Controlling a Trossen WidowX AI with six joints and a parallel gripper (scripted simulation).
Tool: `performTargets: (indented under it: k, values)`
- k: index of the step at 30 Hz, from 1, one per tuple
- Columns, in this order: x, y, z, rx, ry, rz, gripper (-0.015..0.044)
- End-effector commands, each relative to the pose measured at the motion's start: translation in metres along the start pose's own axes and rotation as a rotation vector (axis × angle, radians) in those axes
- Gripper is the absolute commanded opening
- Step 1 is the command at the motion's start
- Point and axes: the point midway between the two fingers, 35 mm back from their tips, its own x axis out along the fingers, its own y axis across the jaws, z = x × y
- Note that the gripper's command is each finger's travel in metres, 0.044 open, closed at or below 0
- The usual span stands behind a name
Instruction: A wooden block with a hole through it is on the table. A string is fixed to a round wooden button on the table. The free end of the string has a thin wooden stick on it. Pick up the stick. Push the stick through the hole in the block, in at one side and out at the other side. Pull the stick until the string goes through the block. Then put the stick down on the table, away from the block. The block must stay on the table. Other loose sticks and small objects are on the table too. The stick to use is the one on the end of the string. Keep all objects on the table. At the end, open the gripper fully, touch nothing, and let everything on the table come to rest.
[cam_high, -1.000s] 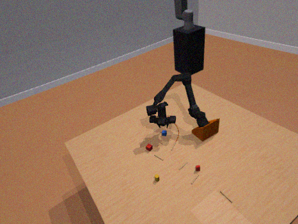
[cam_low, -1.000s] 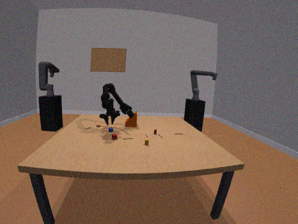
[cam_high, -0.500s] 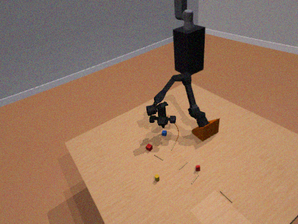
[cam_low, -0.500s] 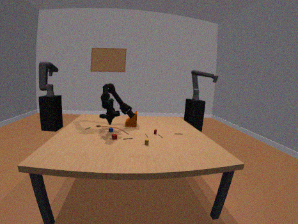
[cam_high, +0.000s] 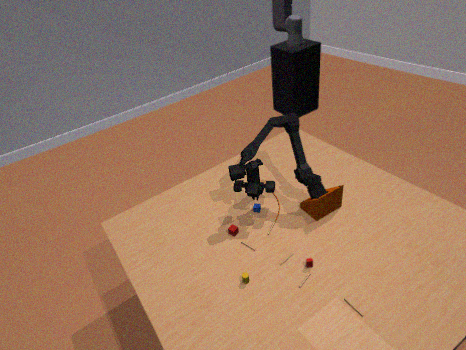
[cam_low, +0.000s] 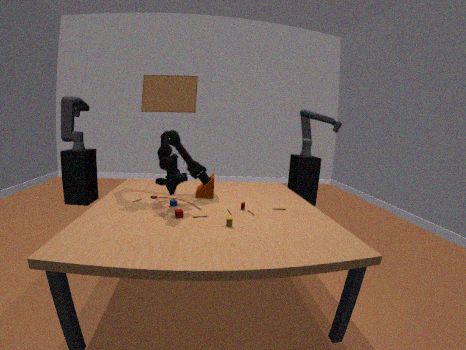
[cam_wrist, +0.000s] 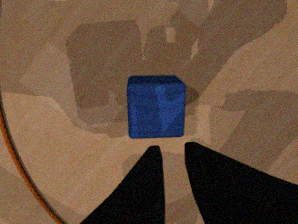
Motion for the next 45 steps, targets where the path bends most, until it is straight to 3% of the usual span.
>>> performTargets:
  k: [1,5,7,16,29,38,45]
  values:
    - [0.0,0.0,0.0,0.0,0.0,0.0,0.0131]
    - [0.0,0.0,0.0,0.0,0.0,0.0,0.0236]
    - [0.0,0.0,0.0,0.0,0.0,0.0,0.0241]
    - [0.0,0.0,0.0,0.0,0.0,0.0,0.0005]
    - [0.0,0.0,0.0,0.0,0.0,0.0,0.0]
    - [0.001,0.075,0.084,0.245,-0.006,0.017,0.0236]
    - [0.0,0.092,0.094,0.294,0.001,0.008,0.042]
